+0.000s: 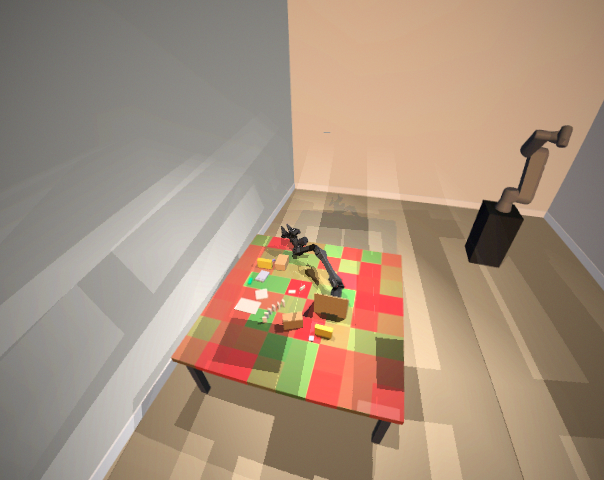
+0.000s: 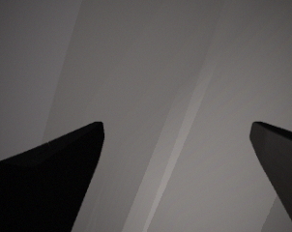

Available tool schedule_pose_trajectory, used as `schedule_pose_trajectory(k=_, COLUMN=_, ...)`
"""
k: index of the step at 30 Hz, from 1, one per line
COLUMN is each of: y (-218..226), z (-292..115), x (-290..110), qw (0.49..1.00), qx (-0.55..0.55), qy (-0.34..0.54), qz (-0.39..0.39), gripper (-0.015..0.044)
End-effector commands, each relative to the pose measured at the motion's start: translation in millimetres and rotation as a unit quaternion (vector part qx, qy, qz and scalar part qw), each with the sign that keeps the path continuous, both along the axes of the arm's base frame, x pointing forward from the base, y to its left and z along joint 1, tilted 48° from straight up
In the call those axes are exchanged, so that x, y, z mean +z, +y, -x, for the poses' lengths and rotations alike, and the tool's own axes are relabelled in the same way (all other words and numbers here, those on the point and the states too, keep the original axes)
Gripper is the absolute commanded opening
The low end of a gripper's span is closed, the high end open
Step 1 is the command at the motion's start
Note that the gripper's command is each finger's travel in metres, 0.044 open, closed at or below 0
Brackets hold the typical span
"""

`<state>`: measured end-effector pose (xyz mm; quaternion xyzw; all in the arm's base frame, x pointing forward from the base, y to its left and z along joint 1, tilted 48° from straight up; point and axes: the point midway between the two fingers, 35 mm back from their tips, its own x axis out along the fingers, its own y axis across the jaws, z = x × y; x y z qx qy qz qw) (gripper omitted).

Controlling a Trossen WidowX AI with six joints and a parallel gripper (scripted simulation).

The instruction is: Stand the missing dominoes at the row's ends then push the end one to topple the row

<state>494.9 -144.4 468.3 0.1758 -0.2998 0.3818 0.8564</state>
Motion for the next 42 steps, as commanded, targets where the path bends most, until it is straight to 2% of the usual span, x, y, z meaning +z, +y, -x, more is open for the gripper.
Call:
schedule_pose_trajectory(k=1, y=0, z=-2, x=0, qw=1.000, qx=0.000, qy=0.002, qz=-0.004, gripper=0.0426)
schedule_pose_trajectory(k=5, y=8, z=-37, x=-8, qw=0.996, qx=-0.015, qy=0.057, qz=-0.075, gripper=0.0440)
schedule_pose_trajectory(k=10, y=27, z=-88, x=-41, qw=0.974, qx=-0.056, qy=0.158, qz=-0.153, gripper=0.0440)
schedule_pose_trajectory(k=15, y=56, z=-128, x=-95, qw=0.935, qx=-0.115, qy=0.276, qz=-0.189, gripper=0.0440)
schedule_pose_trajectory(k=20, y=93, z=-146, x=-164, qw=0.880, qx=-0.184, qy=0.401, qz=-0.175, gripper=0.0440)
schedule_pose_trajectory(k=25, y=136, z=-136, x=-241, qw=0.817, qx=-0.220, qy=0.523, qz=-0.105, gripper=0.0440)
schedule_pose_trajectory(k=31, y=173, z=-97, x=-325, qw=0.718, qx=-0.281, qy=0.637, qz=0.007, gripper=0.0440)
schedule_pose_trajectory(k=37, y=196, z=-30, x=-396, qw=0.585, qx=-0.346, qy=0.713, qz=0.171, gripper=0.0440)
schedule_pose_trajectory(k=42, y=201, z=41, x=-429, qw=0.455, qx=-0.381, qy=0.729, qz=0.341, gripper=0.0440)
